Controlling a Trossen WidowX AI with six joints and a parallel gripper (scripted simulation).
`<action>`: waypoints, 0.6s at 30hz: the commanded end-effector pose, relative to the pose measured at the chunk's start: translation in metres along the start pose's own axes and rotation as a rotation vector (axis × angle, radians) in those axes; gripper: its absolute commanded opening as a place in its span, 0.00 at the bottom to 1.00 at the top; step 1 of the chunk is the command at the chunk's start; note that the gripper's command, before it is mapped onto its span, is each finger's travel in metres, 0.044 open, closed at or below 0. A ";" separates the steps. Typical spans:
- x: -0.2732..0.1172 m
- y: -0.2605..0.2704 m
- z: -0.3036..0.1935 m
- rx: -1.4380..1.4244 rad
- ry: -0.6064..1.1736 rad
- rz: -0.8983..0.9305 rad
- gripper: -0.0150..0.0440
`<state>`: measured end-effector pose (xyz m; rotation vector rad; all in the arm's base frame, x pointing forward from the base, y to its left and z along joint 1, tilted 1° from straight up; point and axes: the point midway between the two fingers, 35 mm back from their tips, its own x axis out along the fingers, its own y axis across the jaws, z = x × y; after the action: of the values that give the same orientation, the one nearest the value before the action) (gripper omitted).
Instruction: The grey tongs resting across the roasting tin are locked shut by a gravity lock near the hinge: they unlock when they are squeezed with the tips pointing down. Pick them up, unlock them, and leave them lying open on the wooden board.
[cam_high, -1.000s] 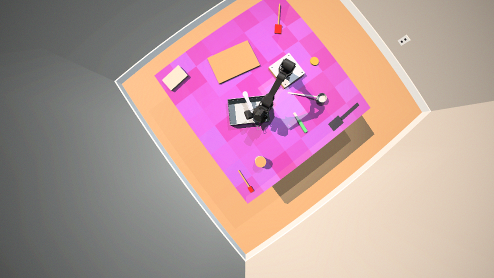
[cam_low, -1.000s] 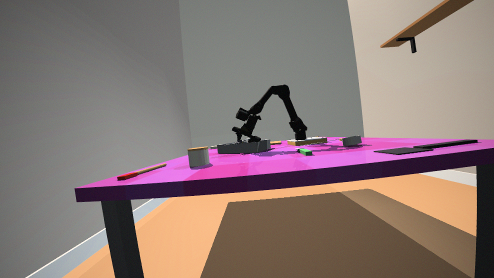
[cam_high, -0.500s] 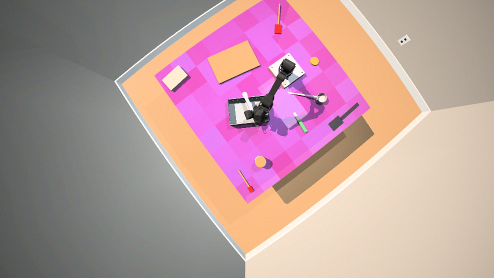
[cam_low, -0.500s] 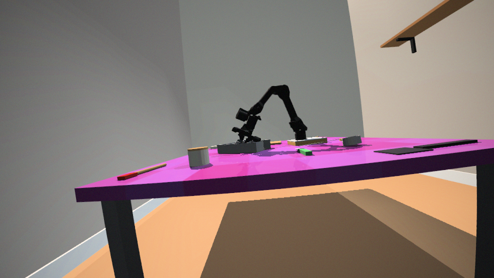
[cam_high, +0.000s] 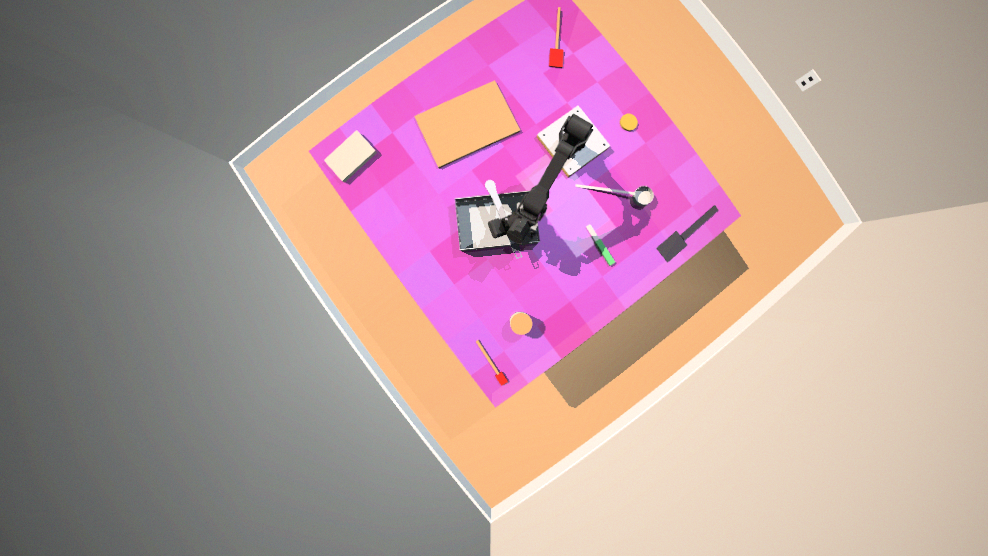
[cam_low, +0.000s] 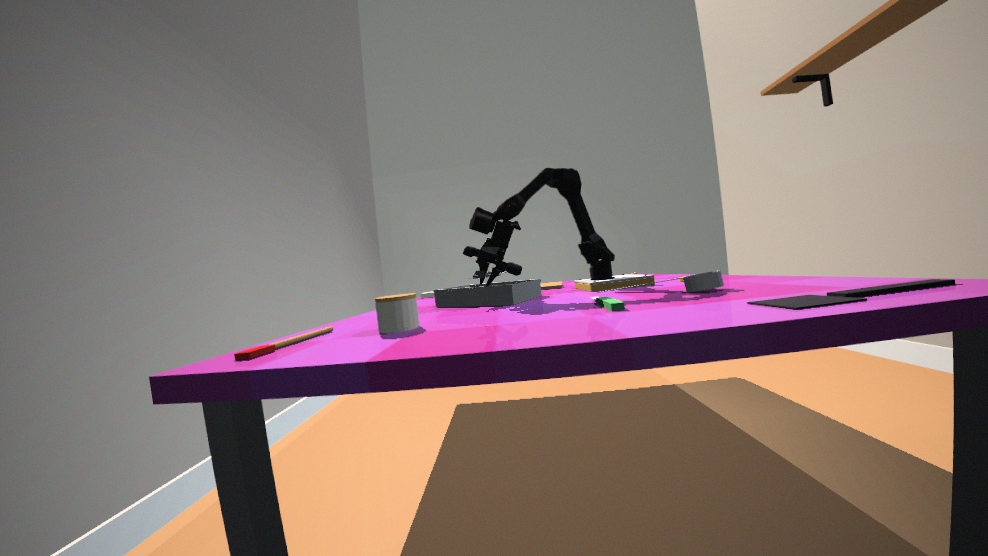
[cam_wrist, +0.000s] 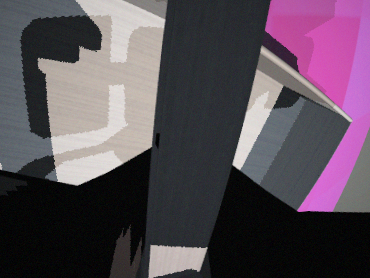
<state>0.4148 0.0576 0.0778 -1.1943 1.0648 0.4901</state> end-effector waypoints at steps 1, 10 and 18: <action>-0.041 -0.026 0.001 0.012 -0.027 -0.038 0.00; -0.041 -0.026 0.001 0.012 -0.027 -0.038 0.00; -0.038 -0.026 0.001 0.002 -0.023 0.024 0.00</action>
<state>0.4156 0.0583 0.1232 -1.1796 1.0470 0.4979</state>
